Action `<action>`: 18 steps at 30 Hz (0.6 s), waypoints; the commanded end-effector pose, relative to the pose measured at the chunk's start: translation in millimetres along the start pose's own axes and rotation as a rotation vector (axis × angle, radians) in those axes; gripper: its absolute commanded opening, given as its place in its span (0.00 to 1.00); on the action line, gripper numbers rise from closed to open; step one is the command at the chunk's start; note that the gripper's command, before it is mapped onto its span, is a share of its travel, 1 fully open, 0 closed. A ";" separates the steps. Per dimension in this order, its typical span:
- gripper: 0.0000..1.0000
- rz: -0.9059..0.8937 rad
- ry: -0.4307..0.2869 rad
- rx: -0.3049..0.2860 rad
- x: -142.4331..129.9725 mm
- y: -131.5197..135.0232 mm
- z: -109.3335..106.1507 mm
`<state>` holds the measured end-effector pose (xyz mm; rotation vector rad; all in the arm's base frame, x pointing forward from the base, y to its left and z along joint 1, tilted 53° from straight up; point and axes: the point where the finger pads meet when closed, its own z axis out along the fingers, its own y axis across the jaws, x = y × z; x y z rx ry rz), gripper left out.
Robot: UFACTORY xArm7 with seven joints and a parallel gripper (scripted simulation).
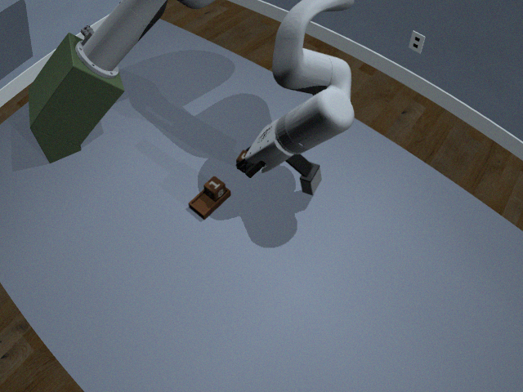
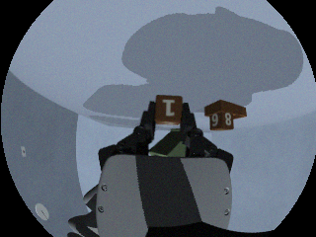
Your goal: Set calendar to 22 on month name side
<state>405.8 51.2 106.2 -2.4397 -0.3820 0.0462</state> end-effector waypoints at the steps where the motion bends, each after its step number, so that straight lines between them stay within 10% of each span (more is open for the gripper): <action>1: 0.29 0.002 0.003 -0.002 0.3 1.0 -1.5; 18: 0.29 0.002 0.003 -0.002 1.3 1.0 0.0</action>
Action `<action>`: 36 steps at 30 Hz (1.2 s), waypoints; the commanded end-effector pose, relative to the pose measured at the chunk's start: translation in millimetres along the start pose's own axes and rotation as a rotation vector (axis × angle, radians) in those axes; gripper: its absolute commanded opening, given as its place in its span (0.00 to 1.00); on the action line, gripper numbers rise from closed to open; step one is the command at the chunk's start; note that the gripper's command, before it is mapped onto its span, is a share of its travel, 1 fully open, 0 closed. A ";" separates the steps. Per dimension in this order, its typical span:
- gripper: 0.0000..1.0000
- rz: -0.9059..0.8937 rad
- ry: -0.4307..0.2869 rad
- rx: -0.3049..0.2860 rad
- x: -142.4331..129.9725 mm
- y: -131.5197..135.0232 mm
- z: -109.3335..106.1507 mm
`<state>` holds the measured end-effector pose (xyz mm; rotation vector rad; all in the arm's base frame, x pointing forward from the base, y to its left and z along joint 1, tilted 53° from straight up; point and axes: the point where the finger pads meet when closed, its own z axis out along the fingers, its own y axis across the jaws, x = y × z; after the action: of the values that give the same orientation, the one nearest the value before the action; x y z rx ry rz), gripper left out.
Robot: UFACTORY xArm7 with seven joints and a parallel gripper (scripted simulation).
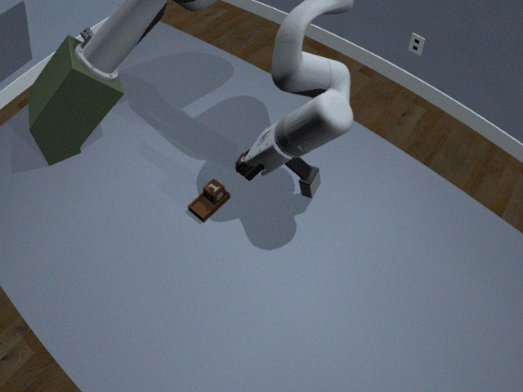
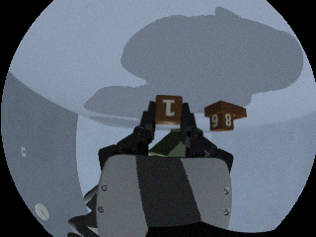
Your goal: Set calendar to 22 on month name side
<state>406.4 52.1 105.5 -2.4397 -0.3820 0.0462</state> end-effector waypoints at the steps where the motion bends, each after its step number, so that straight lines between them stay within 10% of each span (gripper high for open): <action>1: 0.29 0.002 0.003 -0.002 0.6 1.0 -1.1; 36: 0.29 0.002 0.003 -0.002 2.5 1.0 1.7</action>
<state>408.1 54.7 103.1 -2.4397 -0.3820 0.0462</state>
